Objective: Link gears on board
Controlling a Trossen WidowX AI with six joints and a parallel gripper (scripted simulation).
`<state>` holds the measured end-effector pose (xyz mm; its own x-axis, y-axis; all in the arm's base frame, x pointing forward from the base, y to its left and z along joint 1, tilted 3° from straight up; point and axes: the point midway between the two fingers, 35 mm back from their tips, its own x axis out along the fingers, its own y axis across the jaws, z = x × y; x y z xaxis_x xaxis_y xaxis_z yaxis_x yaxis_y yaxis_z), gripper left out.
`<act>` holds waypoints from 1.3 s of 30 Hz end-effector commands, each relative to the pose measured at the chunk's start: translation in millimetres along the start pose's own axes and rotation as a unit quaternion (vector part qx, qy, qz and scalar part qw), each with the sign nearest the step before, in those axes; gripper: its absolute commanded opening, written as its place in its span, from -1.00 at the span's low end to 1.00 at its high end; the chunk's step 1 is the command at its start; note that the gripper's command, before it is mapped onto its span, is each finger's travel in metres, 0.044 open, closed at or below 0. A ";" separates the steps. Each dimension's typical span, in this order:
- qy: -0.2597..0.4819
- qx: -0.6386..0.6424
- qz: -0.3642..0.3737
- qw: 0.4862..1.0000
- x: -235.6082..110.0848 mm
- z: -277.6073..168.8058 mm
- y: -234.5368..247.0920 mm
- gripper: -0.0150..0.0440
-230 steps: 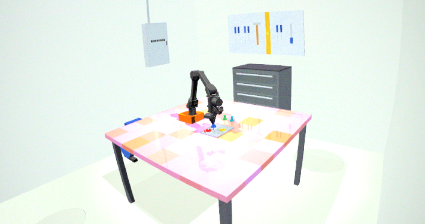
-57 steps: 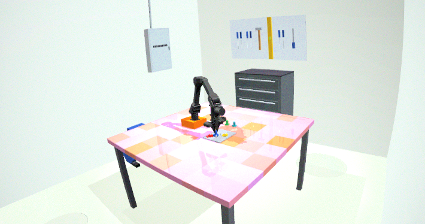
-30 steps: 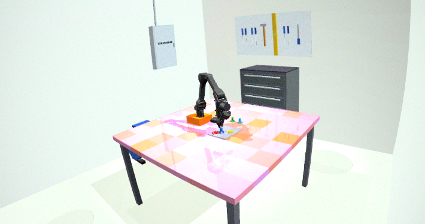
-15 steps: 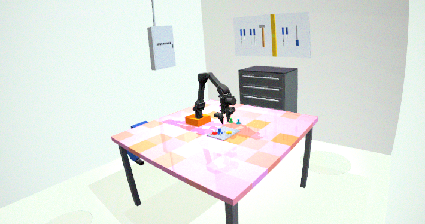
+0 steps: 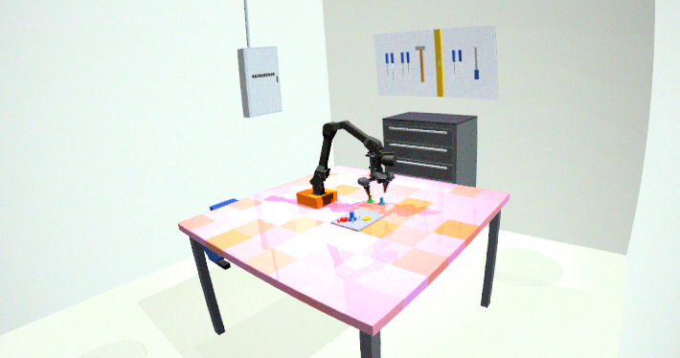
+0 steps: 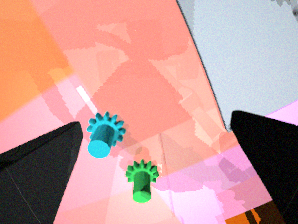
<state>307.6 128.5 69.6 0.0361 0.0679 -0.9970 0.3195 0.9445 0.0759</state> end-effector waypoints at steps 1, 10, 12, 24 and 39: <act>0.001 0.083 -0.001 0.997 -0.3 -41.9 49.0 1.00; 0.001 0.085 -0.001 0.996 -0.4 -43.1 51.1 1.00; 0.001 0.085 -0.001 0.996 1.4 -43.1 51.1 1.00; 0.001 0.085 -0.001 0.996 23.8 -43.2 51.1 1.00; 0.001 0.085 -0.001 0.996 47.6 -43.4 51.7 1.00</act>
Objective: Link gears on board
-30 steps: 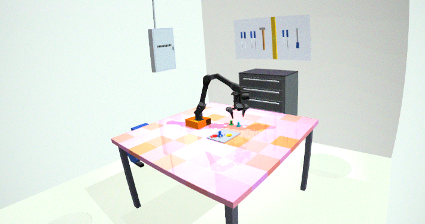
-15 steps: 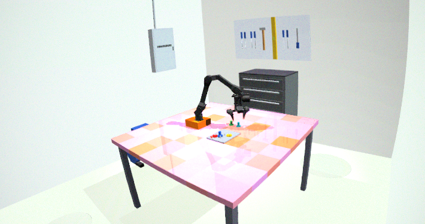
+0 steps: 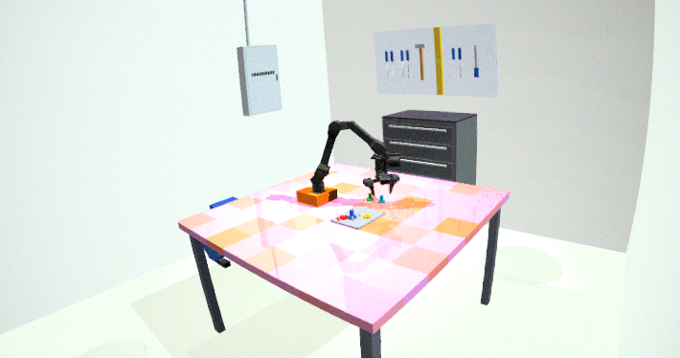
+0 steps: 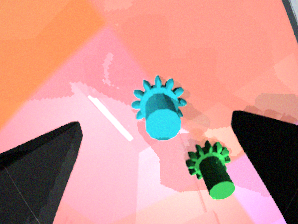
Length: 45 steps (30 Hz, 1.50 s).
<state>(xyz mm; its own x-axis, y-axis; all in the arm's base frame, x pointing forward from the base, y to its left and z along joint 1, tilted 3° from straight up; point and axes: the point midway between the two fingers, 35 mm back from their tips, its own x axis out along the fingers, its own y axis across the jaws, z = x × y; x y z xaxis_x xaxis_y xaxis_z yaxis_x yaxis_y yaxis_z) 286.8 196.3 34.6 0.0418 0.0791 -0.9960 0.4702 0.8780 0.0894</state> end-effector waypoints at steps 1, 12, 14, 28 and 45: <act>0.001 0.002 -0.007 1.000 10.1 -1.0 -3.5 1.00; 0.001 0.002 -0.007 1.000 11.1 -1.1 -3.5 1.00; 0.001 0.002 -0.007 1.000 11.1 -1.1 -3.5 0.82; 0.001 0.002 -0.007 1.000 11.1 -1.1 -3.5 -0.29; -0.014 -0.007 0.010 1.000 -8.2 9.5 0.5 -0.49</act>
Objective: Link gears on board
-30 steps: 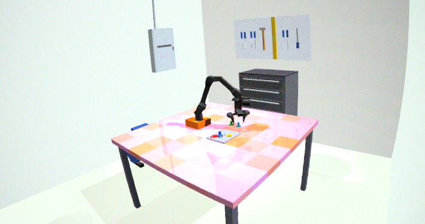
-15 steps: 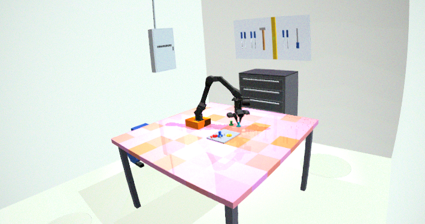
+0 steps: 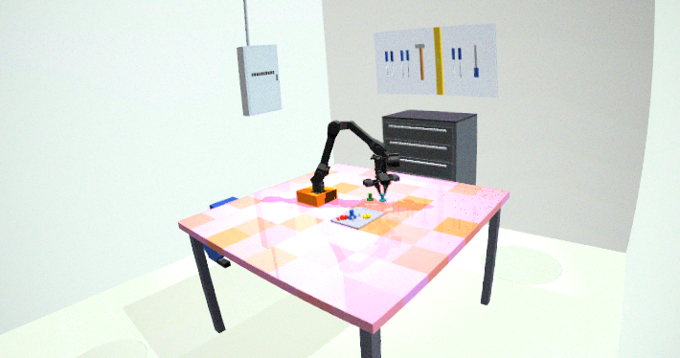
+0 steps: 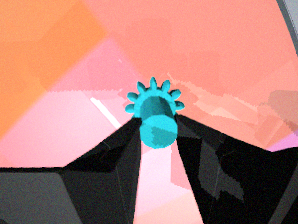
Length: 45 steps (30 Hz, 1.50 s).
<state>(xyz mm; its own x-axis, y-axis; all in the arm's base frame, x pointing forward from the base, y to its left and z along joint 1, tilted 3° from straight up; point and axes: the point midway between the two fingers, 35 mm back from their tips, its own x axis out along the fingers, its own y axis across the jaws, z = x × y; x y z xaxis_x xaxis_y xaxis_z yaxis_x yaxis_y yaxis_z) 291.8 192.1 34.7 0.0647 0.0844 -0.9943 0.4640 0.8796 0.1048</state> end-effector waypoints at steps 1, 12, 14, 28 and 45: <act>-0.005 -0.003 0.002 1.000 -10.5 3.5 2.3 -0.49; -0.002 -0.001 -0.002 1.000 -38.6 4.9 4.3 -0.49; -0.001 -0.001 -0.003 1.000 -43.8 5.0 4.4 -0.49; 0.003 0.001 -0.008 1.000 -81.0 4.2 2.7 -0.49; 0.008 0.005 -0.014 1.000 -126.7 -0.3 -5.1 -0.49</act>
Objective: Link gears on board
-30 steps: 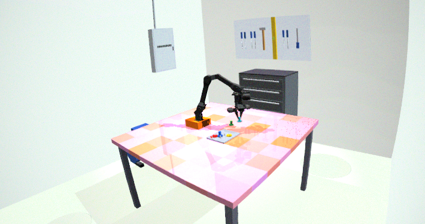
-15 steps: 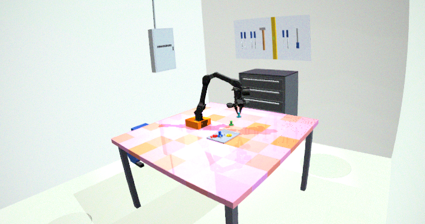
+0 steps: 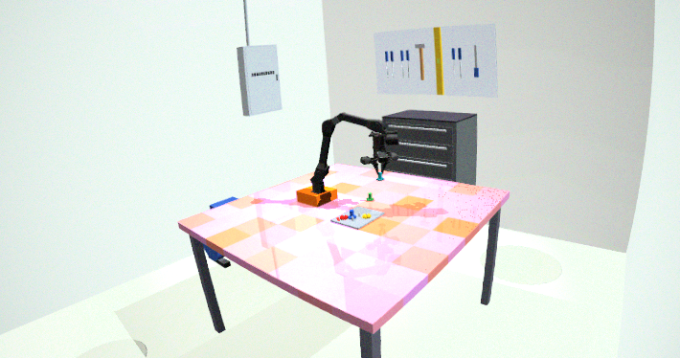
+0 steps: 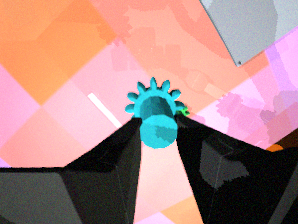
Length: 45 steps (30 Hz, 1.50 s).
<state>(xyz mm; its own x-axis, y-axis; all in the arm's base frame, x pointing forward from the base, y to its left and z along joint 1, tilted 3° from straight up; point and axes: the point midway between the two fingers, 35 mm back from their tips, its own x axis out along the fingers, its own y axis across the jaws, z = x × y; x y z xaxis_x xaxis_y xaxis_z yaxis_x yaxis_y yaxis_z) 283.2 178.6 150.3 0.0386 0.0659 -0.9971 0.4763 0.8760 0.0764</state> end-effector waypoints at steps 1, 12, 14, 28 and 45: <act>0.001 -0.001 0.000 1.000 -12.6 -1.6 -2.4 -0.49; 0.001 -0.001 -0.001 1.000 -10.0 12.1 -11.0 -0.49; 0.001 -0.001 -0.002 1.000 -8.0 16.4 -13.5 -0.49; -0.001 -0.001 -0.003 1.000 6.0 45.5 -33.2 -0.49; -0.002 0.000 -0.006 1.000 22.7 77.2 -62.4 -0.49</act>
<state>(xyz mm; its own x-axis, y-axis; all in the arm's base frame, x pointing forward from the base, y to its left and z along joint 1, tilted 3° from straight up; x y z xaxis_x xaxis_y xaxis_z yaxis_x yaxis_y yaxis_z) 321.9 96.5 129.5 0.0482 0.0525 -0.9975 0.4776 0.8758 0.0692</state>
